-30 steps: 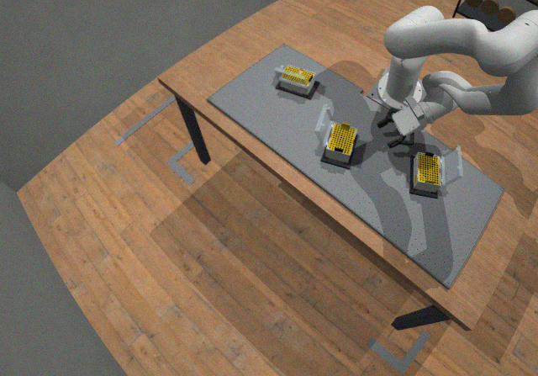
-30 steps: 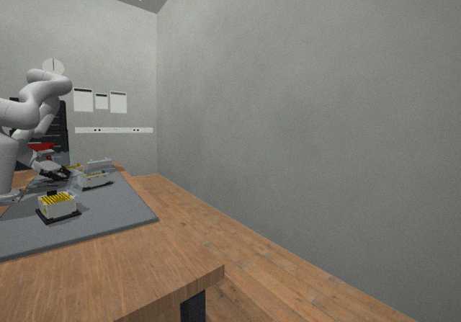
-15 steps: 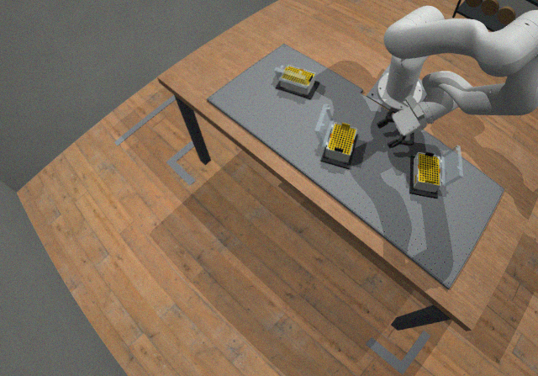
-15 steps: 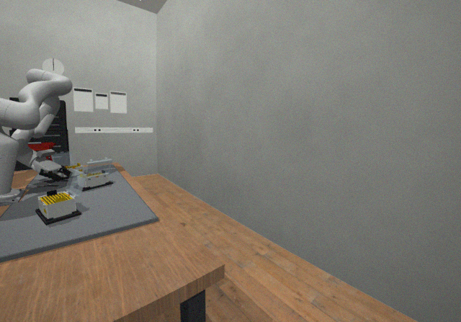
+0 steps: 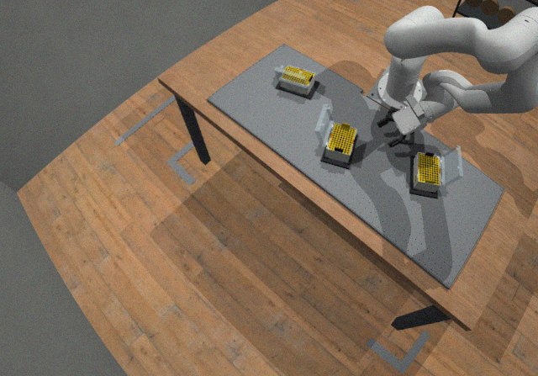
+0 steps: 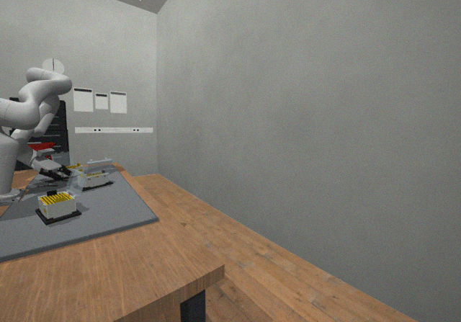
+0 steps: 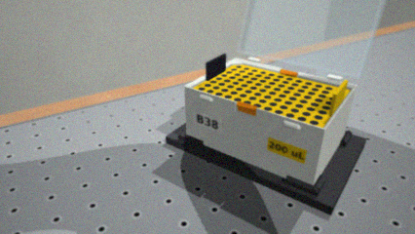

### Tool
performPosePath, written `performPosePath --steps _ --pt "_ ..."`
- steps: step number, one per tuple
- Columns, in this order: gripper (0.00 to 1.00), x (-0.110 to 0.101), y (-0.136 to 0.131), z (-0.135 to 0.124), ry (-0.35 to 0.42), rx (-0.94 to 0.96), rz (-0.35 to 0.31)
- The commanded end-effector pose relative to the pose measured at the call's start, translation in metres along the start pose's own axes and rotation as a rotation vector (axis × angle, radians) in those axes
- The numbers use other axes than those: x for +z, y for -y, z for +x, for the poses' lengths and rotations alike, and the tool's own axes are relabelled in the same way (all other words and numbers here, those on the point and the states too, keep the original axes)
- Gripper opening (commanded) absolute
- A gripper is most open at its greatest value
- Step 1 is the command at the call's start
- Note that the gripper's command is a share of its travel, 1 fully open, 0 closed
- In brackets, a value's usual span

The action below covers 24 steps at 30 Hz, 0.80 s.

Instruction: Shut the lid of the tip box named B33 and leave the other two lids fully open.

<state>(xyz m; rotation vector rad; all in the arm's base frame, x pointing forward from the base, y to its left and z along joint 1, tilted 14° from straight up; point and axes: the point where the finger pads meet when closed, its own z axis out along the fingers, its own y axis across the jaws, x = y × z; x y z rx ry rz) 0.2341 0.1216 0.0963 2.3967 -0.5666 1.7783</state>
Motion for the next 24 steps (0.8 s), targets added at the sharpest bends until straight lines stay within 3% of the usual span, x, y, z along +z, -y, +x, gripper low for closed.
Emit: performPosePath --steps 1,24 --pt "1.00 -0.010 0.000 0.018 0.000 0.001 0.000" --pt "1.00 -0.060 0.000 0.104 0.000 0.001 0.000"
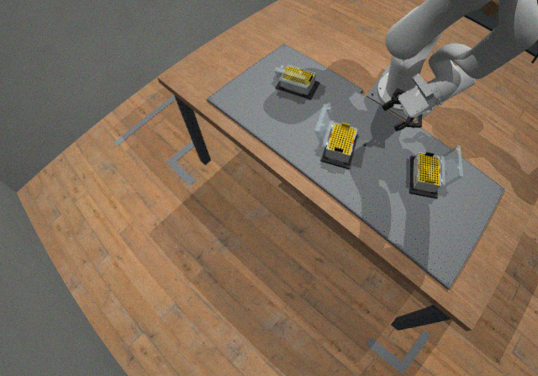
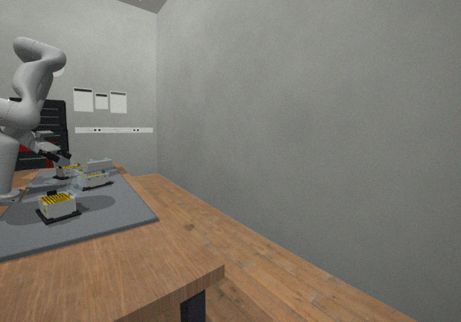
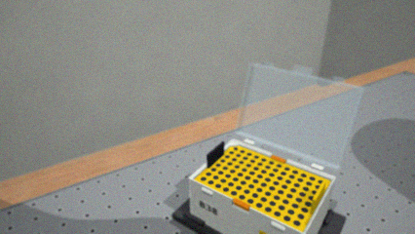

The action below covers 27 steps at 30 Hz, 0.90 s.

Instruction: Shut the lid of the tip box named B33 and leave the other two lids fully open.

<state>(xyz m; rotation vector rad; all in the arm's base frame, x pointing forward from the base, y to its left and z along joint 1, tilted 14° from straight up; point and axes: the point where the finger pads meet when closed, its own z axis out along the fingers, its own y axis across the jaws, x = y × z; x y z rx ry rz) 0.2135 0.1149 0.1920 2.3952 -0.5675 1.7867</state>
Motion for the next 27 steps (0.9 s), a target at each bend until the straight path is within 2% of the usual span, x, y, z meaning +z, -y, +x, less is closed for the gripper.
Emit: performPosePath --steps 1,10,21,27 --pt "1.00 -0.014 0.001 0.018 0.004 -0.002 -0.003" --pt "1.00 -0.036 0.001 0.057 0.004 -0.002 -0.003" --pt "1.00 -0.036 0.001 0.057 0.004 -0.002 -0.003" --pt "1.00 -0.036 0.001 0.057 0.025 0.170 -0.103"
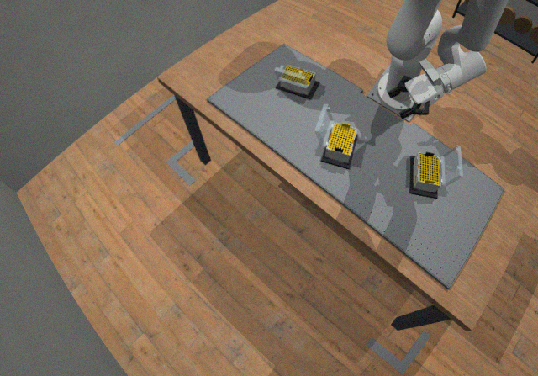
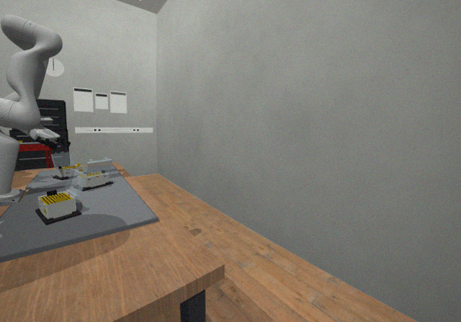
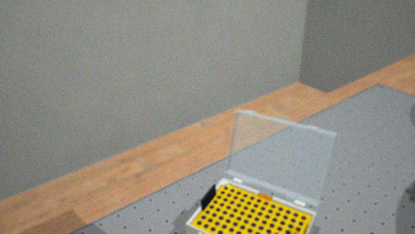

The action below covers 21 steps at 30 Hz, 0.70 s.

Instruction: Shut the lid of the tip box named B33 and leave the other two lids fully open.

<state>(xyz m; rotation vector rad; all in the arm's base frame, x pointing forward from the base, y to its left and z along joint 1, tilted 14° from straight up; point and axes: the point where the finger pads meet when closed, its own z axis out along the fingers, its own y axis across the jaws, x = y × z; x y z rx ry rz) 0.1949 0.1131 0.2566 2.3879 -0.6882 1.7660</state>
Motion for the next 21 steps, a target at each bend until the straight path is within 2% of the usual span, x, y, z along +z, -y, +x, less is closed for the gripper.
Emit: performPosePath --steps 1,6,8,21 --pt "1.00 -0.0004 0.0003 0.0002 0.016 0.132 -0.076" --pt "1.00 -0.0004 0.0003 0.0002 0.034 0.276 -0.158" --pt "1.00 -0.0004 0.0003 0.0002 0.034 0.276 -0.158" --pt "1.00 -0.0003 0.0004 0.0002 0.082 0.649 -0.374"
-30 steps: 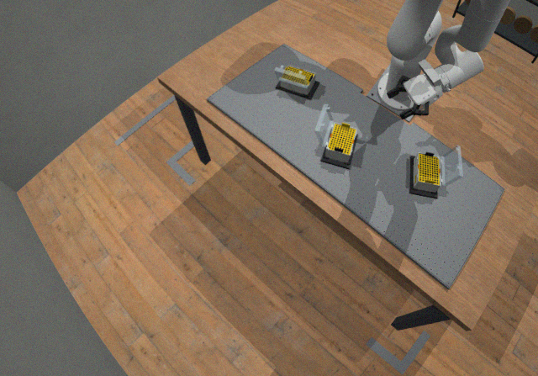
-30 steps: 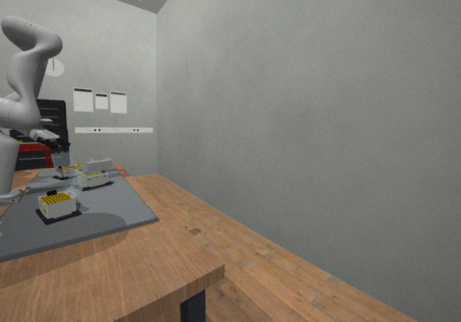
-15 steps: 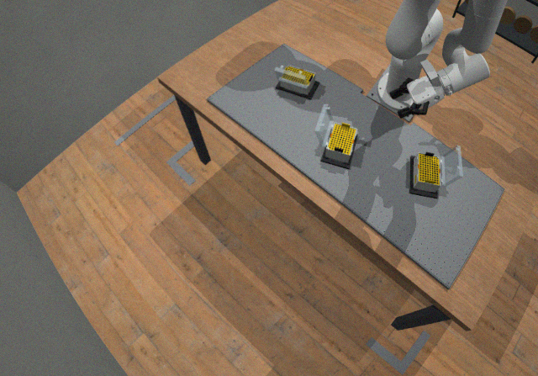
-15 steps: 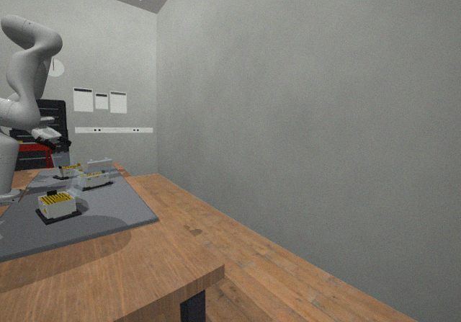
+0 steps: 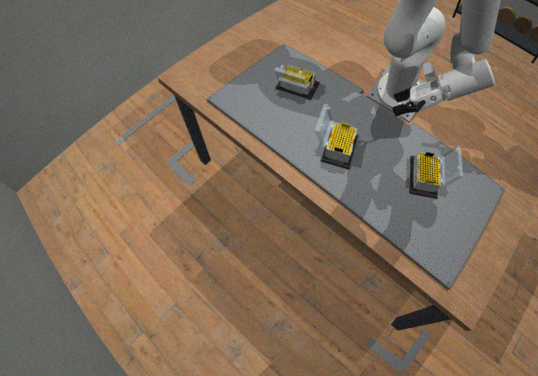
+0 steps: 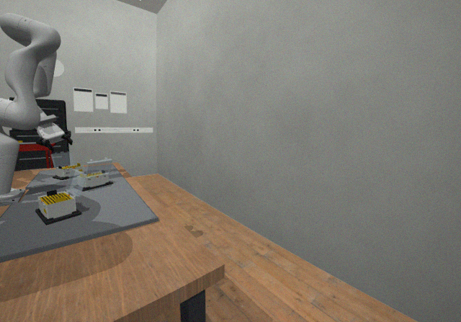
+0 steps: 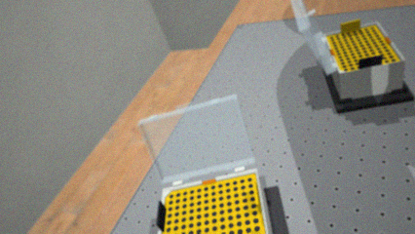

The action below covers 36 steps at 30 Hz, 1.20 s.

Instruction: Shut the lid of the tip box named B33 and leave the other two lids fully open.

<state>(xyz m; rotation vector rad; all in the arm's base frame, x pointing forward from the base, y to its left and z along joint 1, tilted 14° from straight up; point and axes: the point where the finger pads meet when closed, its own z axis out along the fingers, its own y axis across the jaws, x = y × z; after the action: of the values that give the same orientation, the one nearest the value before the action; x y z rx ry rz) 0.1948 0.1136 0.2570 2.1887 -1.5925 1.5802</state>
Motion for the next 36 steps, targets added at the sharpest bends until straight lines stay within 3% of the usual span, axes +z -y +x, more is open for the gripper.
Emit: performPosePath --steps 1,4,19,21,36 --pt "1.00 0.0000 -0.0001 0.0000 0.019 0.146 -0.084" --pt "1.00 0.0000 -0.0001 0.0000 0.023 0.175 -0.101" --pt "1.00 0.0000 0.0000 0.0000 0.077 0.606 -0.350" --pt "1.00 0.0000 0.0000 0.0000 0.077 0.606 -0.350" --pt "1.00 0.0001 0.0001 0.0001 0.132 1.036 -0.598"
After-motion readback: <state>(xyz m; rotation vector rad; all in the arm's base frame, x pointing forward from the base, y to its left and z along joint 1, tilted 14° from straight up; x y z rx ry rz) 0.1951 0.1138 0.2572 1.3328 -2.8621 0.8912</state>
